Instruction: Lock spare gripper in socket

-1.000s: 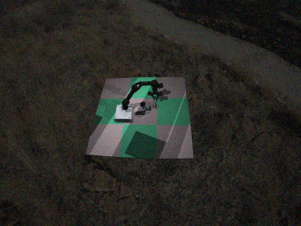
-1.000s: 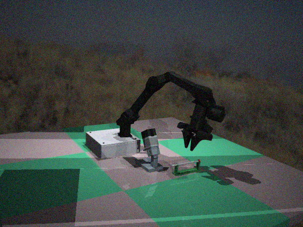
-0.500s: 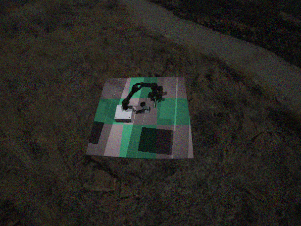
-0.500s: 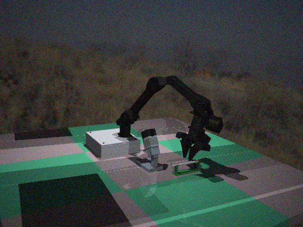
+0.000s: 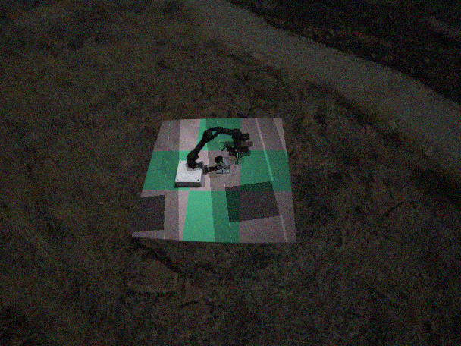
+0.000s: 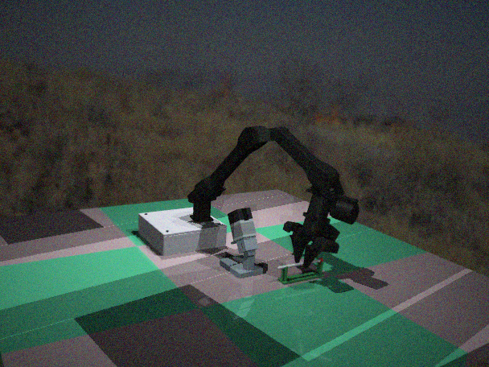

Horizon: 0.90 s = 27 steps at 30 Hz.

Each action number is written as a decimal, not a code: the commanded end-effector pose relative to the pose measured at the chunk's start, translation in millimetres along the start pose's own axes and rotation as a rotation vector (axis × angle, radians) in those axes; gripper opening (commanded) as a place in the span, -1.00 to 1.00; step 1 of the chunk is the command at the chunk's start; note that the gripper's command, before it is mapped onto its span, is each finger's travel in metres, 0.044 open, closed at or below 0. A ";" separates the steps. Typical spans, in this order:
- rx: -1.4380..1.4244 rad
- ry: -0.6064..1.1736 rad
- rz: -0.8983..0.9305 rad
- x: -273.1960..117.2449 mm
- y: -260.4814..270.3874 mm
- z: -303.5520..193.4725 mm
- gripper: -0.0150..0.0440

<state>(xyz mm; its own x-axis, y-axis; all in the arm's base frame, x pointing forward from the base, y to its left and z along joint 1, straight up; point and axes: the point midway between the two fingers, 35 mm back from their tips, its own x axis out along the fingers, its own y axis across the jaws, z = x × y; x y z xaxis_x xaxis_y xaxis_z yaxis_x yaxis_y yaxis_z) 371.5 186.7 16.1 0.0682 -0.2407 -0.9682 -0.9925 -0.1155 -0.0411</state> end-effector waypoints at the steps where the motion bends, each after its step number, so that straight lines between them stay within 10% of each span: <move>1: -0.006 0.000 0.011 8.9 2.4 1.8 0.12; 20: -0.006 0.000 0.011 28.7 3.3 6.3 0.12; 27: -0.006 0.000 0.011 28.7 3.3 6.3 -0.44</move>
<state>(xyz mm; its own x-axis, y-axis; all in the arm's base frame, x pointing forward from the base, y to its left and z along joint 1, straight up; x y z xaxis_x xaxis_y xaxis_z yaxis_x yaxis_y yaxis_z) 370.1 185.1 -12.4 0.0604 -0.2458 -0.9674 -0.9927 -0.1159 -0.0325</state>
